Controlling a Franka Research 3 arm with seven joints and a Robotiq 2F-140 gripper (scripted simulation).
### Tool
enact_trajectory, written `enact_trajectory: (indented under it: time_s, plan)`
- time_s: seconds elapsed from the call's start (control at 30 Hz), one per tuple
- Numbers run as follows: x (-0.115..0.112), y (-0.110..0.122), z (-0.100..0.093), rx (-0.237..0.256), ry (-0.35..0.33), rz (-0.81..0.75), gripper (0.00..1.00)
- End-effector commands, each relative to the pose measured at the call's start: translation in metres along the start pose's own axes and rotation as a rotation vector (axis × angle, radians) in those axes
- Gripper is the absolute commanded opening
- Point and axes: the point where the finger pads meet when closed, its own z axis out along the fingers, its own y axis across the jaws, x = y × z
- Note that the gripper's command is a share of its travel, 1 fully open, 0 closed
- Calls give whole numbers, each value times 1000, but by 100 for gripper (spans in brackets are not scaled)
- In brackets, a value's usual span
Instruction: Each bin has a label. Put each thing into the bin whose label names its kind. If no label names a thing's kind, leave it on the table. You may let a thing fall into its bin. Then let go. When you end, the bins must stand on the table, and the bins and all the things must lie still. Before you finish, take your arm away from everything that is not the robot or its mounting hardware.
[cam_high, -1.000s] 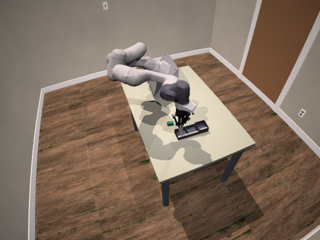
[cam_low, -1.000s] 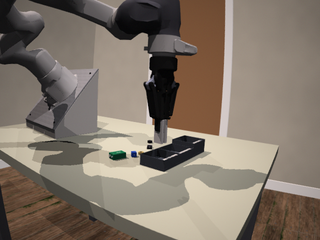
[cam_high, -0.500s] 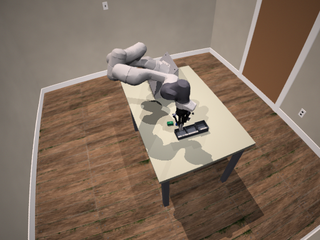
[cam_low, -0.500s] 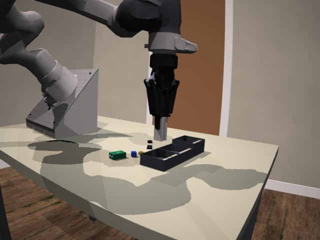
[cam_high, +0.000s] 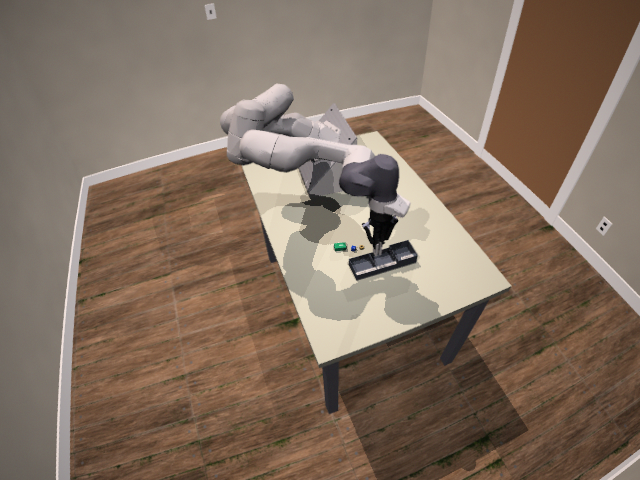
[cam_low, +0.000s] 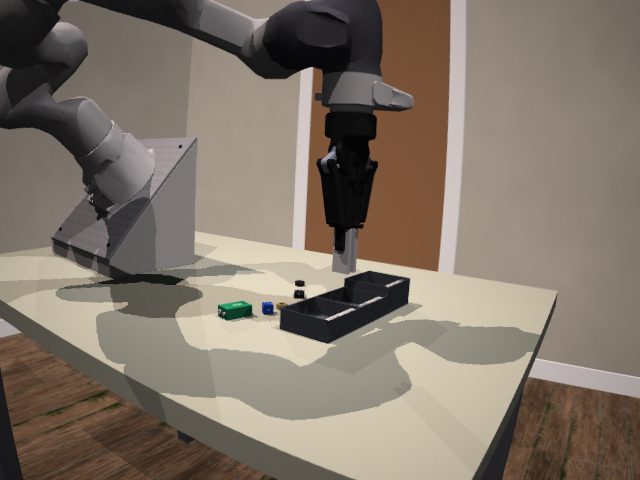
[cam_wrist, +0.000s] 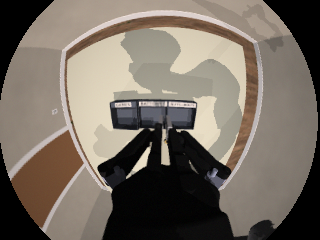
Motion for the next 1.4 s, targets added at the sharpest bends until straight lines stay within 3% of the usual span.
enact_trajectory:
  time_s: [0.0, 0.33, 0.83, 1.37]
  plan:
    - [-1, -15, 1, -9, -1, 26, 5]
    - [-1, -19, 14, -9, -1, 26, 5]
    - [-1, -18, 54, -9, -1, 26, 5]
    - [-1, -18, 61, -9, -1, 26, 5]
